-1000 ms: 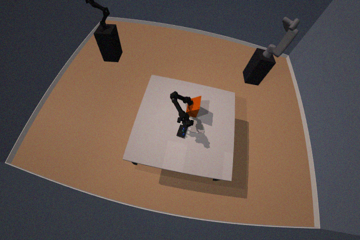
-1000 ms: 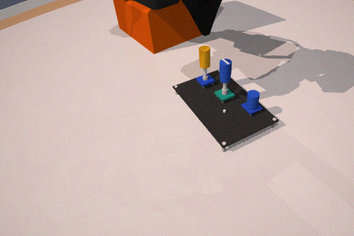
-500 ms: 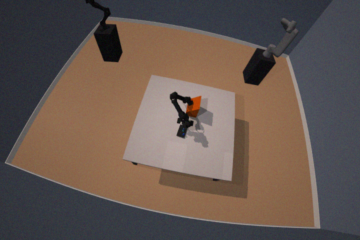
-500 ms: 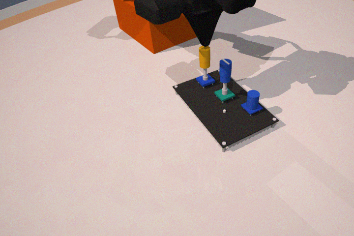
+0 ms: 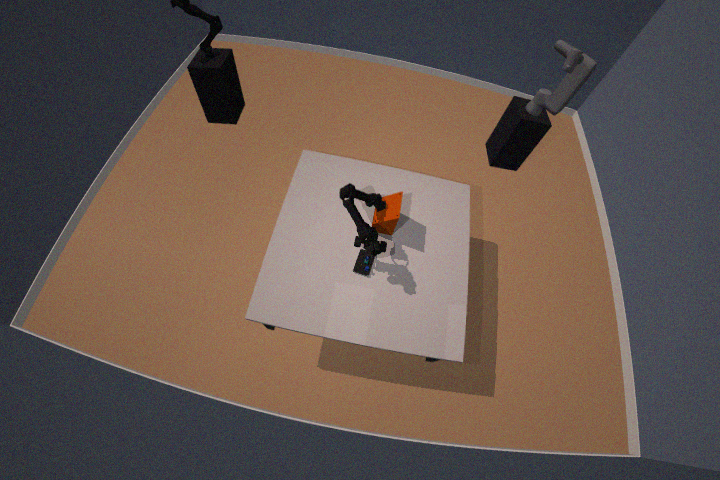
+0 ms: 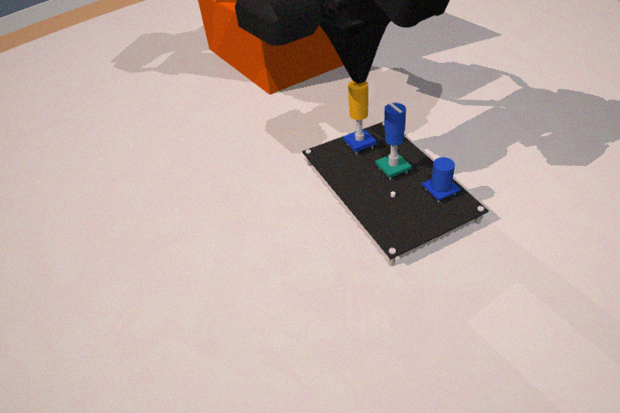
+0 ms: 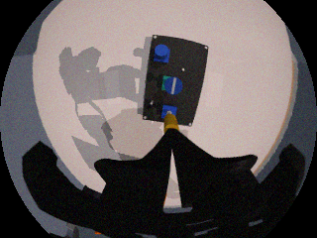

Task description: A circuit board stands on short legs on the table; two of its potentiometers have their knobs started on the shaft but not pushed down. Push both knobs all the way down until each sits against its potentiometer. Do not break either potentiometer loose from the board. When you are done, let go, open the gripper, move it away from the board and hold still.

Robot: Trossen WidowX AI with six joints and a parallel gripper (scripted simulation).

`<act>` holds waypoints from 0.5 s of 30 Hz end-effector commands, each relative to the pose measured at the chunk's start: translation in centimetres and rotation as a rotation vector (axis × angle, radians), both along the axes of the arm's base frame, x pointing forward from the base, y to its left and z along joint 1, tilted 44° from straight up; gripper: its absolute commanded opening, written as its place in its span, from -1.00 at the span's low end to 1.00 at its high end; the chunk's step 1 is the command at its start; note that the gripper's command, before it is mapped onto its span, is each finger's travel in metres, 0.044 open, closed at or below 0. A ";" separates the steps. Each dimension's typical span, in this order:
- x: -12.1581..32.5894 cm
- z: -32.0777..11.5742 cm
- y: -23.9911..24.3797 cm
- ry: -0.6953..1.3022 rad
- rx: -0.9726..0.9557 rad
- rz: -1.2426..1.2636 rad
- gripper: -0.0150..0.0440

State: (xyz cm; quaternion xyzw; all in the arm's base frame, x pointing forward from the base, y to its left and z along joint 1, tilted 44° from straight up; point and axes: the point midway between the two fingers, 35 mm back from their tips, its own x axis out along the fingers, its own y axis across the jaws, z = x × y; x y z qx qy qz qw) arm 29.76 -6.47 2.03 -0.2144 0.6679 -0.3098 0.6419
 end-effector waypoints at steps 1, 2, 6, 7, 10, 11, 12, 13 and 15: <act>-0.1 -0.1 -0.1 0.006 -0.003 0.003 -0.49; -0.1 -0.2 -0.1 0.006 -0.003 0.003 -0.49; -0.1 -0.2 -0.2 0.006 -0.003 0.003 -0.49; -0.1 -0.3 -0.2 0.006 -0.003 0.003 -0.49; -0.2 -0.3 -0.3 0.006 -0.004 0.003 -0.49; -0.2 -0.3 -0.3 0.006 -0.004 0.003 -0.49; -0.2 -0.3 -0.3 0.006 -0.004 0.003 -0.49; -0.2 -0.4 -0.3 0.006 -0.004 0.003 -0.49; -0.2 -0.4 -0.4 0.005 -0.004 0.003 -0.49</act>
